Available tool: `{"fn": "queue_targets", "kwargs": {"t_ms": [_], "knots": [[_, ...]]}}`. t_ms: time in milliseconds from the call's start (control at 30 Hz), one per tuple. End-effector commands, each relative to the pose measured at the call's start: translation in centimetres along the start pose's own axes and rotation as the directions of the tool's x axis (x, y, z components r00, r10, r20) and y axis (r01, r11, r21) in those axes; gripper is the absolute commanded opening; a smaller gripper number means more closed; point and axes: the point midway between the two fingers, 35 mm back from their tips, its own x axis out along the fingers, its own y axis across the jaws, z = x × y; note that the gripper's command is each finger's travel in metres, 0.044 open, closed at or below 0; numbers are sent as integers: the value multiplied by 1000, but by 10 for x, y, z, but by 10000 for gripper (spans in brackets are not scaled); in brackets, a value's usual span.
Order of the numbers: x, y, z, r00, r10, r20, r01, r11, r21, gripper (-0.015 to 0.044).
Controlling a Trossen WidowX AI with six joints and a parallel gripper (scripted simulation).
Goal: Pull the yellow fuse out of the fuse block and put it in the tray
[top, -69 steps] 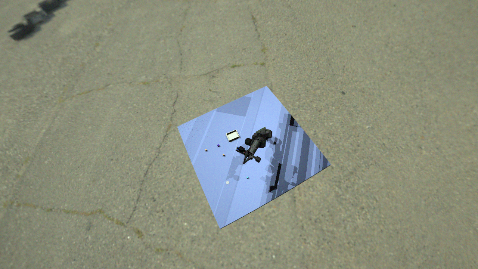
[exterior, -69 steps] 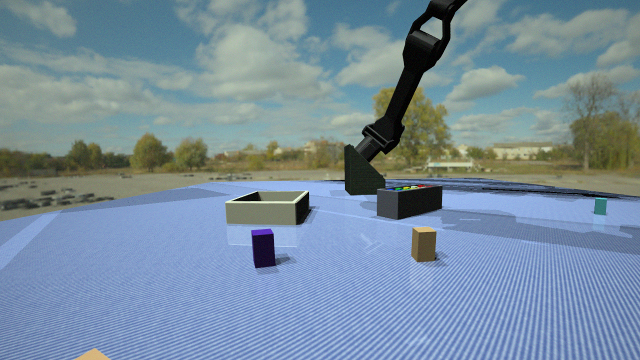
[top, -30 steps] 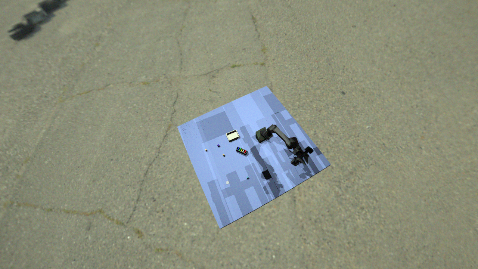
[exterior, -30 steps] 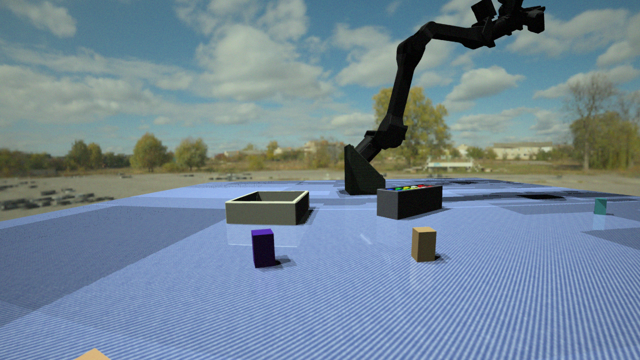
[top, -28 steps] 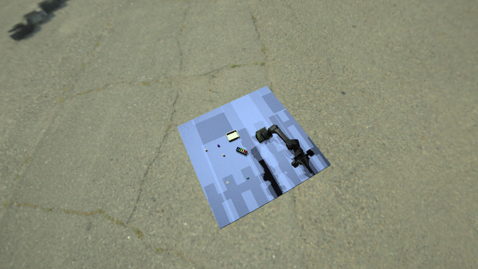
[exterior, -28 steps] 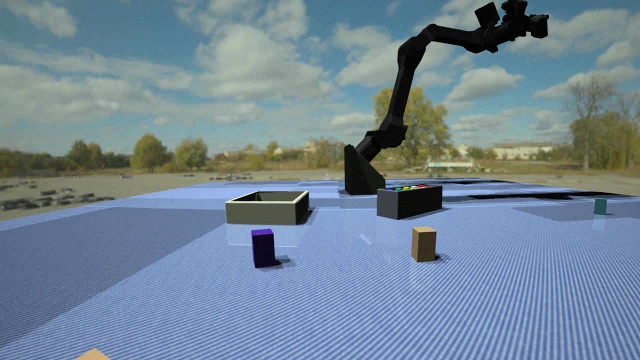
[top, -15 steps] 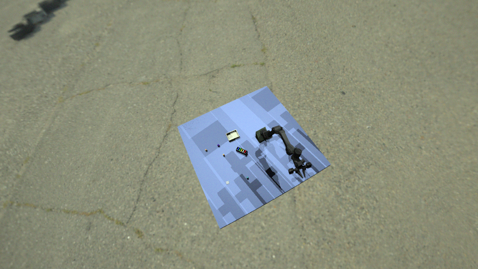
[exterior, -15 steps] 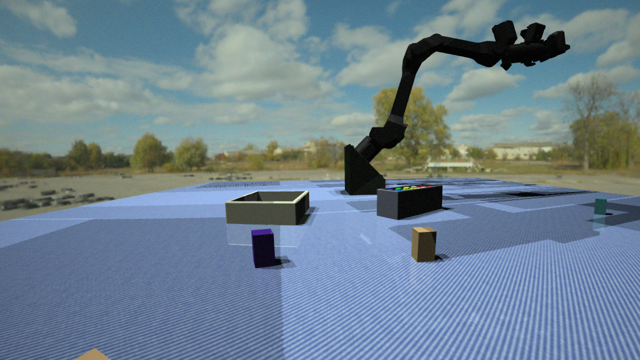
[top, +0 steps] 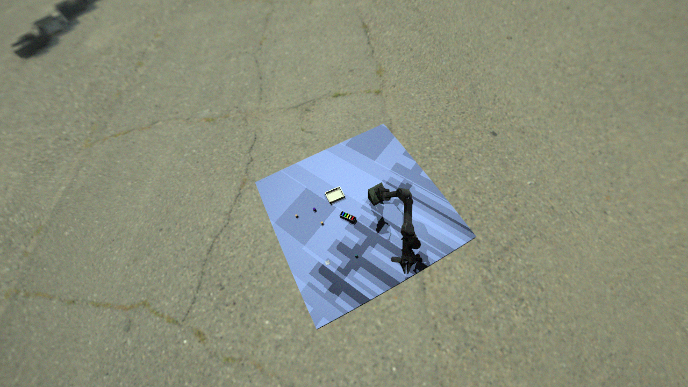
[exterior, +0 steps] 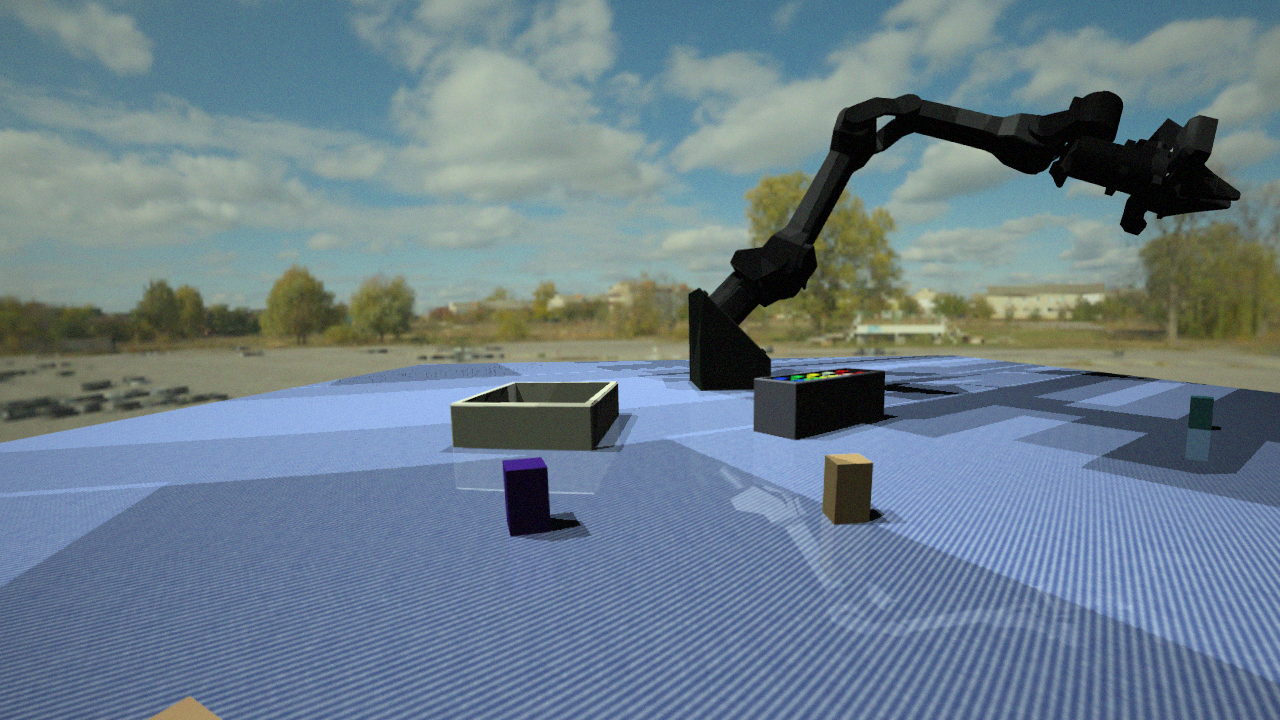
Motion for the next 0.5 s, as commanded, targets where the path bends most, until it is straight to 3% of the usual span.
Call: {"fn": "queue_targets", "kwargs": {"t_ms": [0, 267, 467], "knots": [[9, -24, -37, 994, -41, -102, 36, 998, -47, 74], [15, -93, -118, 937, -126, -326, 72, 982, -172, 74], [-4, -155, -183, 840, -197, -505, 86, 968, -235, 74]]}}
